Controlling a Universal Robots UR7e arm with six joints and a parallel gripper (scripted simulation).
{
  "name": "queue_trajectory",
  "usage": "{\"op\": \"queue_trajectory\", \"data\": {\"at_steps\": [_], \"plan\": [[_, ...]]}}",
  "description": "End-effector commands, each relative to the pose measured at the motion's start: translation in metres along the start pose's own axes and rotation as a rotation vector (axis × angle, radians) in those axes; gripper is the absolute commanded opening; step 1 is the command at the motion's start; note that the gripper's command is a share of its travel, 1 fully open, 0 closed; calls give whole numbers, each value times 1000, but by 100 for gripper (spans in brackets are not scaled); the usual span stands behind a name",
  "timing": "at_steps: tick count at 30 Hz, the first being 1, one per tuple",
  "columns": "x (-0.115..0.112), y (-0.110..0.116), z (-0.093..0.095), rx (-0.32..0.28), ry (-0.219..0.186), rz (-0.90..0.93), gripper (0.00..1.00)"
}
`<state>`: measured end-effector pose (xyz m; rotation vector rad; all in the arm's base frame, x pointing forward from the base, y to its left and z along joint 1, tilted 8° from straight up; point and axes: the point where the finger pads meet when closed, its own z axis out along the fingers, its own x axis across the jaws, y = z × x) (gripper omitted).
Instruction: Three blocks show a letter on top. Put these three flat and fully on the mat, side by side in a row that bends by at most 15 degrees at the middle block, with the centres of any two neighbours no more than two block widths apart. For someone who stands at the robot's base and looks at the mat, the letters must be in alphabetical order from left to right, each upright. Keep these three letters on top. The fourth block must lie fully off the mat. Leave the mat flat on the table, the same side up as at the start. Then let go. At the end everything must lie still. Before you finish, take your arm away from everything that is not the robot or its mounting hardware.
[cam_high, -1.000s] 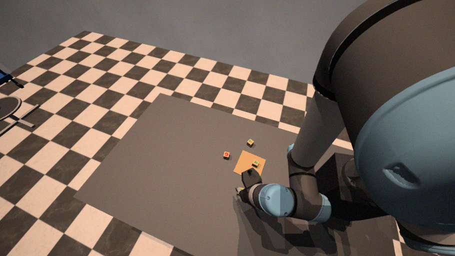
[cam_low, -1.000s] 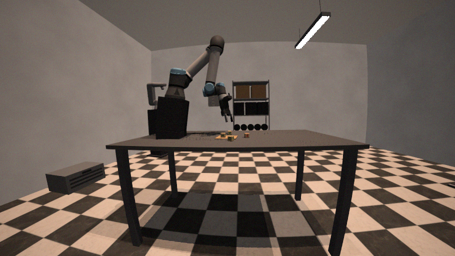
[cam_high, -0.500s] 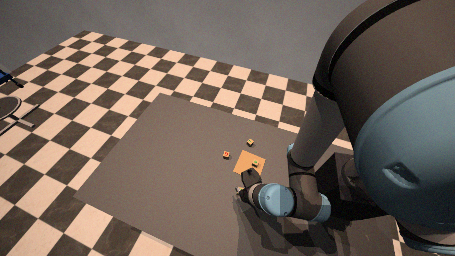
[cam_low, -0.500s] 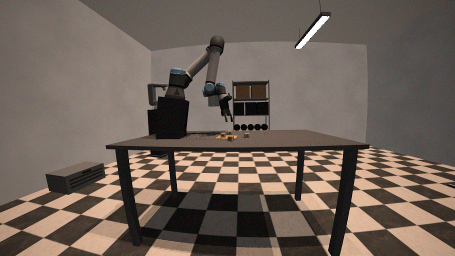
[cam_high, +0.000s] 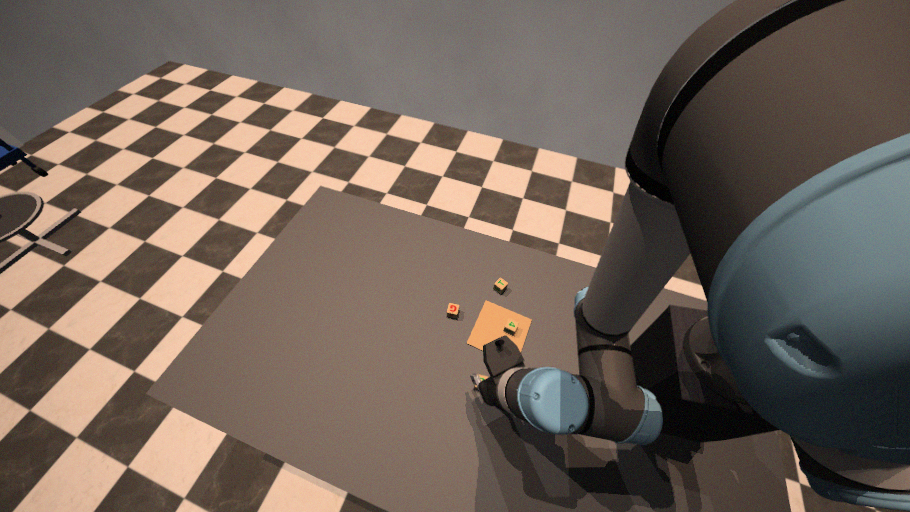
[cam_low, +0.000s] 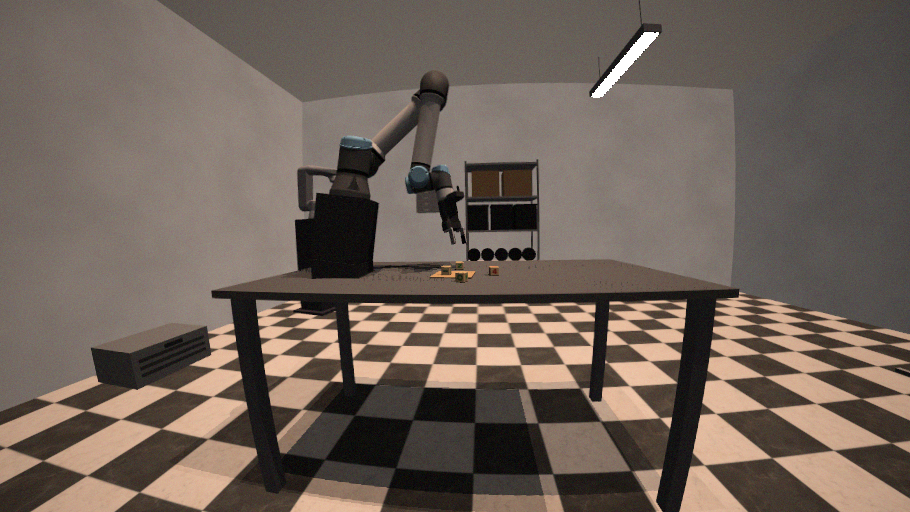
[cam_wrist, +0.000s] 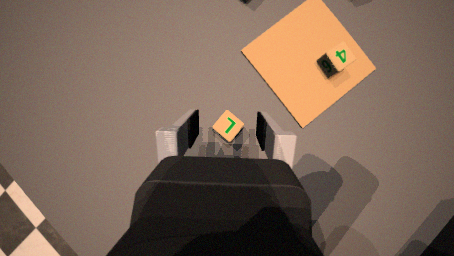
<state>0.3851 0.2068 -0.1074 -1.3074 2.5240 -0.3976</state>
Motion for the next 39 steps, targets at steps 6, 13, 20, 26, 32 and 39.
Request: {"op": "queue_trajectory", "data": {"at_steps": [6,13,20,26,32,39], "plan": [[-4,-17,5,1,-3,3,100],[-5,-96,30,-3,-2,4,100],[7,-162,47,0,-2,3,100],[18,-198,54,5,-3,2,100],[19,-197,55,3,-2,2,100],[18,-195,54,2,-2,0,100]]}}
